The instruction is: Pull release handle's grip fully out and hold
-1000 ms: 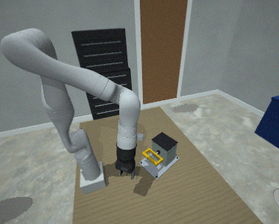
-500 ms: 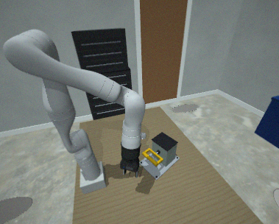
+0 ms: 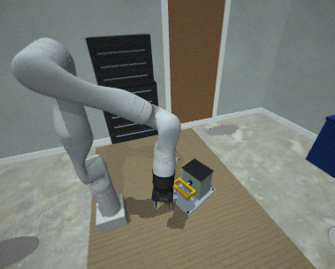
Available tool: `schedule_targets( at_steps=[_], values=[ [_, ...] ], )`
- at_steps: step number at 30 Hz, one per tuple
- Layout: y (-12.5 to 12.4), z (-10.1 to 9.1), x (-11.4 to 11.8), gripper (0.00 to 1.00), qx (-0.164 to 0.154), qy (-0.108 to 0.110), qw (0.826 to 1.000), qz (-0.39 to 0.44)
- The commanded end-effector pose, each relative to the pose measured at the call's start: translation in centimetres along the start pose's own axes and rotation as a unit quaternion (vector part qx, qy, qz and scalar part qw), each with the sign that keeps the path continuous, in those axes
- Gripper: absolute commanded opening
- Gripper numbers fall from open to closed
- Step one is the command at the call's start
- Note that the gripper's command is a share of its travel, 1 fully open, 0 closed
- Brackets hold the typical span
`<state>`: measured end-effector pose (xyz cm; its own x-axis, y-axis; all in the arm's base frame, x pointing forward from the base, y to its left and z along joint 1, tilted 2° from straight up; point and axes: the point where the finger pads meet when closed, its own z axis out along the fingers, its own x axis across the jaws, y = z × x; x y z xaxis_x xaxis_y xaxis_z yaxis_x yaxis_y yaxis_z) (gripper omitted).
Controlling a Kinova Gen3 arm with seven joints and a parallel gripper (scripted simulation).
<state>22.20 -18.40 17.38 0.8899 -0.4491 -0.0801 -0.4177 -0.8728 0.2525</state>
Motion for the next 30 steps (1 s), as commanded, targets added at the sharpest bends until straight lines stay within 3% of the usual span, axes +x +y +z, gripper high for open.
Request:
schedule_targets(
  at_steps=[1, 6, 8, 9, 14, 16, 23, 30],
  values=[
    [-0.4, 0.2, 0.1, 1.00, 0.003, -0.003, 1.000, -0.006],
    [-0.4, 0.2, 0.1, 1.00, 0.003, -0.003, 1.000, -0.006],
    [-3.3, 0.7, 2.0, 1.00, 0.015, 0.010, 0.996, -0.086],
    [-3.3, 0.7, 2.0, 1.00, 0.015, 0.010, 0.996, -0.086],
    [-7.9, 1.3, 4.1, 1.00, 0.035, 0.028, 0.981, -0.191],
    [-7.9, 1.3, 4.1, 1.00, 0.035, 0.028, 0.981, -0.191],
    [-16.1, 1.8, 6.1, 1.00, 0.074, 0.062, 0.934, -0.344],
    [-18.7, 1.8, 6.3, 1.00, 0.087, 0.072, 0.916, -0.385]
  ],
)
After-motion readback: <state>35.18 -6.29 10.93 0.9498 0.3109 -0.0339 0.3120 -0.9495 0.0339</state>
